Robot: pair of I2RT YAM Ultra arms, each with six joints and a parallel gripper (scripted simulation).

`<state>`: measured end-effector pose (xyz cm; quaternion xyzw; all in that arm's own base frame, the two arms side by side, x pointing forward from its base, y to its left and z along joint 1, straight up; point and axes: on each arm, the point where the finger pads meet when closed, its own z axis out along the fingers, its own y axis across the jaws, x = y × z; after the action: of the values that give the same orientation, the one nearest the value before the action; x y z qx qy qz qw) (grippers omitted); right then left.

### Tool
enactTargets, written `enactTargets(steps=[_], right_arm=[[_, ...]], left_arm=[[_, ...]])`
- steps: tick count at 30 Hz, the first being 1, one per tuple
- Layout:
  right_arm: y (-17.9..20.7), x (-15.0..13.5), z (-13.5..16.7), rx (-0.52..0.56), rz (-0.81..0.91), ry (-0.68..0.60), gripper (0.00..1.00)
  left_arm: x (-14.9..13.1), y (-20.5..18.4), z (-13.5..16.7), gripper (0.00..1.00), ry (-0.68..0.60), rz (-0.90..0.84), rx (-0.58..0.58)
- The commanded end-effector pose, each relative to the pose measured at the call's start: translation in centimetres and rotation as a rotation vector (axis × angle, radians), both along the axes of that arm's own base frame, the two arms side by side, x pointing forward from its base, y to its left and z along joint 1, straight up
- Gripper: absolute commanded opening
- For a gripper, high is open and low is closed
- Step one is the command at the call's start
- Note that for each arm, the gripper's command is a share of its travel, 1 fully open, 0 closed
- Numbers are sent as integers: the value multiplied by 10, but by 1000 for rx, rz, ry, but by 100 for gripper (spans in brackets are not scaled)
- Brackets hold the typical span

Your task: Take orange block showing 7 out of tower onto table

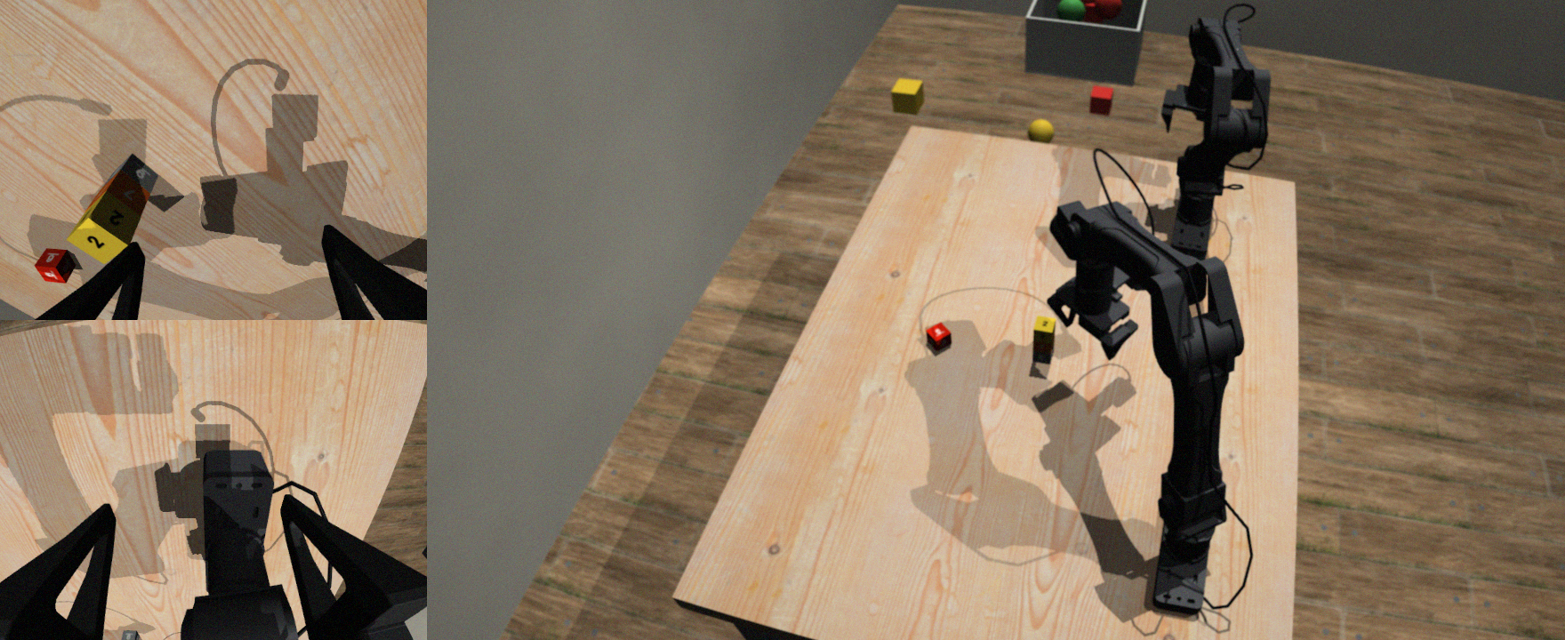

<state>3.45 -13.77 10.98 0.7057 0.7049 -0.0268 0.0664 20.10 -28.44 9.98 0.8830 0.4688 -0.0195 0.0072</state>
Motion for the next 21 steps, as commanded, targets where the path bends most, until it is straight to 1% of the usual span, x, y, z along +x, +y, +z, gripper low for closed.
enactTargets(steps=[1, 18, 21], right_arm=[[-1, 0, 1, -6, 0, -1, 100], [-1, 0, 1, -6, 0, -1, 100], [-5, 5, 3, -27, 25, -17, 100]], left_arm=[[1, -2, 5, 100, -10, 0, -14], [1, -2, 5, 100, -10, 0, -14], [10, -2, 4, 100, -71, -25, 2]])
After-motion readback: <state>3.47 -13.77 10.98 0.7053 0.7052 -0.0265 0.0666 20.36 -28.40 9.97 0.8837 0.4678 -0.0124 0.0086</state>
